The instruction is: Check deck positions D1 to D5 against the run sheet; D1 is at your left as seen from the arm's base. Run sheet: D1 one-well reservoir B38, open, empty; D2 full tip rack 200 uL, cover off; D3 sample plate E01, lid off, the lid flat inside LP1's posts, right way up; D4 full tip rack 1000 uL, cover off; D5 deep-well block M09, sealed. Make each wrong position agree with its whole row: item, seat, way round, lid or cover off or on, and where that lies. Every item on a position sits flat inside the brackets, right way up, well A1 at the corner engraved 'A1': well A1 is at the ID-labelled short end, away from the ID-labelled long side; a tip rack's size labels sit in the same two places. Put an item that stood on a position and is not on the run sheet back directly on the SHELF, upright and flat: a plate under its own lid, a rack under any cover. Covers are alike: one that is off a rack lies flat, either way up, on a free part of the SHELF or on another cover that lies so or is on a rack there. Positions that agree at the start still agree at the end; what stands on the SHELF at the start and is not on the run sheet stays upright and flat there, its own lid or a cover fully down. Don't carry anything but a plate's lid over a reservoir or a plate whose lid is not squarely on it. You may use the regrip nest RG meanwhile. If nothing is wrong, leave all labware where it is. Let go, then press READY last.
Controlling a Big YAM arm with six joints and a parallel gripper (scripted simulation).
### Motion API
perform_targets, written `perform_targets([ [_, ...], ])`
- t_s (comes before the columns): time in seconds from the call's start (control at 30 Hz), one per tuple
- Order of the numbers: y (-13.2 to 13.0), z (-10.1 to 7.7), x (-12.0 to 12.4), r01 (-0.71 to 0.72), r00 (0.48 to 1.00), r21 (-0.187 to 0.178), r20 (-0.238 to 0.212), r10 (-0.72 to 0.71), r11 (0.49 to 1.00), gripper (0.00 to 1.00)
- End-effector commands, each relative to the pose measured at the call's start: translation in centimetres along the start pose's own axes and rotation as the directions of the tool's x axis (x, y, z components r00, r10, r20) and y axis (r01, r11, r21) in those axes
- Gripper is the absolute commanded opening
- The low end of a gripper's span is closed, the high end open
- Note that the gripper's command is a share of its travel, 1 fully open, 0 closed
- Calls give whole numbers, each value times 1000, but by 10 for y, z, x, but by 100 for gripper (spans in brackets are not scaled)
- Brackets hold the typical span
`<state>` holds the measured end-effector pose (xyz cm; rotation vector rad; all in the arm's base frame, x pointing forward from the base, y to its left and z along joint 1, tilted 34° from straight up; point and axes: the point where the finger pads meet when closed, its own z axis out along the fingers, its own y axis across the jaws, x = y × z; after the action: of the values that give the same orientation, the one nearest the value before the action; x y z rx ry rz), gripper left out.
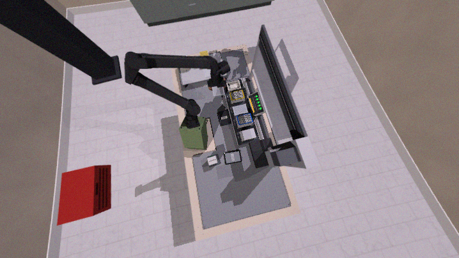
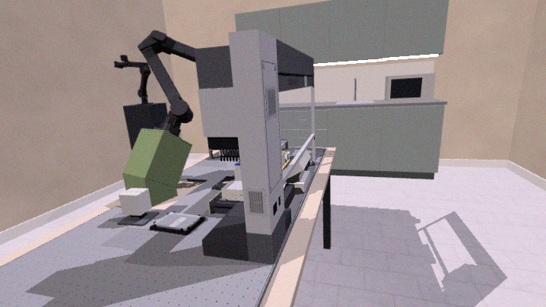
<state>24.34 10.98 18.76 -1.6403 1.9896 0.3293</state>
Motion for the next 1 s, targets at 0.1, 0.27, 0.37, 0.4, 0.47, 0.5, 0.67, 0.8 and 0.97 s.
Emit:
perform_targets([
  [0.1,-9,-10,-9,72,997,30,10,-73,997,0],
  [0.27,-9,-10,-9,72,997,30,10,-73,997,0],
  [0.37,-9,-10,-9,72,997,30,10,-73,997,0],
  [0.4,-17,-15,-24,84,996,48,18,-85,995,0],
  [0.47,-17,-14,-34,82,996,45,20,-83,996,0],
  [0.5,-16,-14,-40,81,996,44,21,-82,996,0],
  [0.67,-14,-14,-66,80,996,44,26,-81,996,0],
  [0.8,-13,-15,-87,78,996,43,30,-80,996,0],
  [0.97,-12,-15,-103,77,996,42,33,-79,996,0],
])
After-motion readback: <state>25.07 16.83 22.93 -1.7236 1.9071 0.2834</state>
